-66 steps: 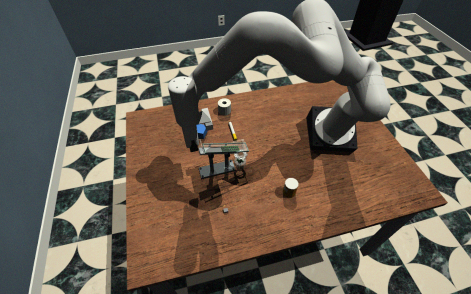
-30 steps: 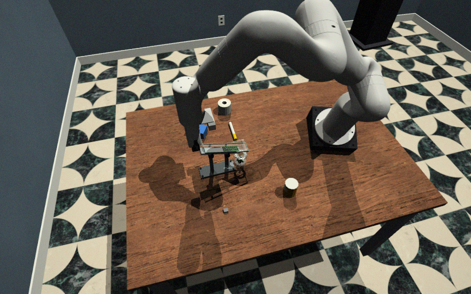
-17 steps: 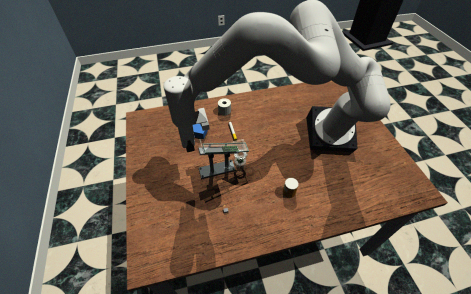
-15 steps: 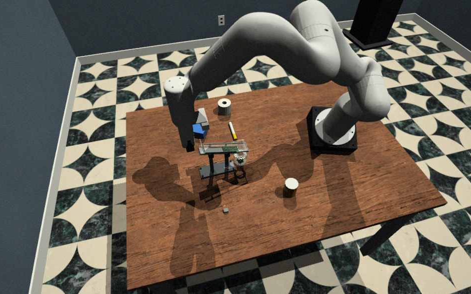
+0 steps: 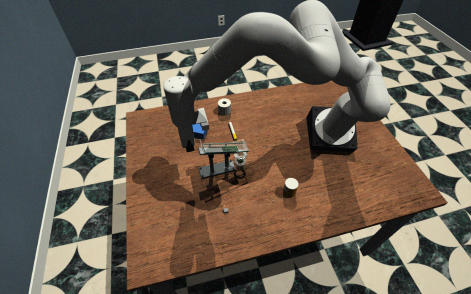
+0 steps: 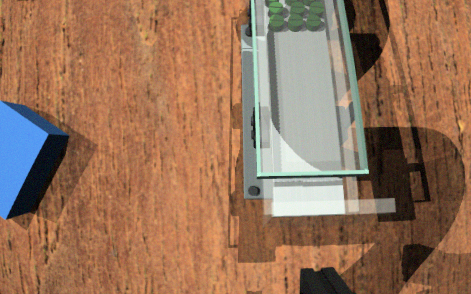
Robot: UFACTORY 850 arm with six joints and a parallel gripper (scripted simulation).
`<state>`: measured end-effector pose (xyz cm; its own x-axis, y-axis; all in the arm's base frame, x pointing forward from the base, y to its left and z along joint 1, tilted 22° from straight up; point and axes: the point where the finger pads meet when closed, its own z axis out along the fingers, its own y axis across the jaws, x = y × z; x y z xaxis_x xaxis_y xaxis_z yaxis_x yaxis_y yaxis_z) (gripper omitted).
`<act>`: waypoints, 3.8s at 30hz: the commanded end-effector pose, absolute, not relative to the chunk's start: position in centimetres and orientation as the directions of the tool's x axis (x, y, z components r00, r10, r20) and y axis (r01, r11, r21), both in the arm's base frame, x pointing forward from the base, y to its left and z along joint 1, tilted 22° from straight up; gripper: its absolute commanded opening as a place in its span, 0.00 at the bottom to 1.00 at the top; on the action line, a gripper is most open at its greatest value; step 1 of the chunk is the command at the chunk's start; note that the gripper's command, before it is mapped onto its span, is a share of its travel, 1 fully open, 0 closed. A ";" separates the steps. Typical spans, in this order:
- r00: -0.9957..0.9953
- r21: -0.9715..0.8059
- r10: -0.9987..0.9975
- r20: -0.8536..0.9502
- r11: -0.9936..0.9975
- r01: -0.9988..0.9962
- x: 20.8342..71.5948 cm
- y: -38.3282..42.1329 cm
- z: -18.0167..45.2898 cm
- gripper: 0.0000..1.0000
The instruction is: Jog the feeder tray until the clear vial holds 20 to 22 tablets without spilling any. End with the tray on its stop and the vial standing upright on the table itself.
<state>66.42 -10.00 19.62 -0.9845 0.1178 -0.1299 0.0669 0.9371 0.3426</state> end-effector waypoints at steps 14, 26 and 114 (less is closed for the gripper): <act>-0.984 0.342 0.118 -0.132 0.937 0.067 66.5 -10.0 19.7 0.00; -0.984 0.342 0.118 -0.132 0.937 0.067 63.4 -9.3 18.4 0.00; -0.984 0.342 0.118 -0.132 0.937 0.067 66.1 -9.9 19.6 0.00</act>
<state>66.38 -9.99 19.61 -0.9845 0.1178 -0.1301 0.0669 0.9371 0.3426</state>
